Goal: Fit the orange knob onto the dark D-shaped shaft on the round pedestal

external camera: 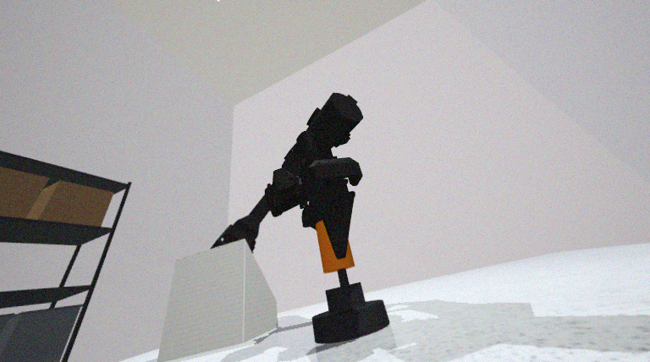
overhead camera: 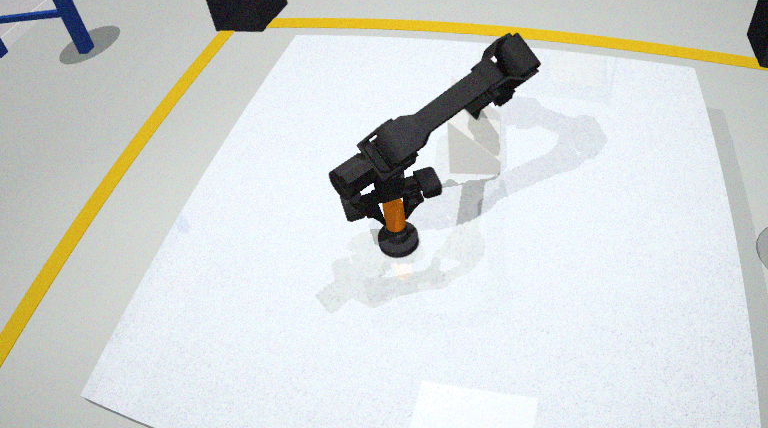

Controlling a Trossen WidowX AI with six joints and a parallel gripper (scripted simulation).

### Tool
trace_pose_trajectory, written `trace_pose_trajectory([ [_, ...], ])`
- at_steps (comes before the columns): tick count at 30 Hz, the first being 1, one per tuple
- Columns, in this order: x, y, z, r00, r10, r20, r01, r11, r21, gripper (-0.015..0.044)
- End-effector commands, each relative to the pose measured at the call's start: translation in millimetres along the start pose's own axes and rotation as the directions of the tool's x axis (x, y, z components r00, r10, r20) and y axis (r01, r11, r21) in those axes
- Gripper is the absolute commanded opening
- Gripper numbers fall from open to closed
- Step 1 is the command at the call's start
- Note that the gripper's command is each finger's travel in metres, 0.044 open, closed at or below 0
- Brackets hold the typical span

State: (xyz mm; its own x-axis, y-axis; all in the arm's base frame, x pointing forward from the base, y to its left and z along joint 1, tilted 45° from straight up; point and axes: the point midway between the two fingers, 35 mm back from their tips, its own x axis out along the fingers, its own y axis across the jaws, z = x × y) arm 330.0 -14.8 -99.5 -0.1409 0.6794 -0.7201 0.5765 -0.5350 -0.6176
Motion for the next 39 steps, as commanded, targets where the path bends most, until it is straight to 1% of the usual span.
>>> trace_pose_trajectory([
  [1,0.8,-0.1,-0.4,1.000,0.000,-0.001,0.000,1.000,0.003,0.0000],
  [11,-4.5,-0.1,-1.6,1.000,0.000,0.000,0.000,1.000,0.012,0.0000],
  [13,-4.5,0.0,-1.6,1.000,0.000,0.000,0.000,0.998,0.057,0.0000],
  [17,-2.7,0.5,-0.6,1.000,0.000,0.000,0.000,0.980,0.201,0.0000],
  [18,-1.9,0.5,-0.2,1.000,0.000,0.000,0.000,0.977,0.211,0.0000],
  [39,0.4,-0.2,-0.9,1.000,0.000,0.000,0.000,0.977,0.211,0.0000],
])
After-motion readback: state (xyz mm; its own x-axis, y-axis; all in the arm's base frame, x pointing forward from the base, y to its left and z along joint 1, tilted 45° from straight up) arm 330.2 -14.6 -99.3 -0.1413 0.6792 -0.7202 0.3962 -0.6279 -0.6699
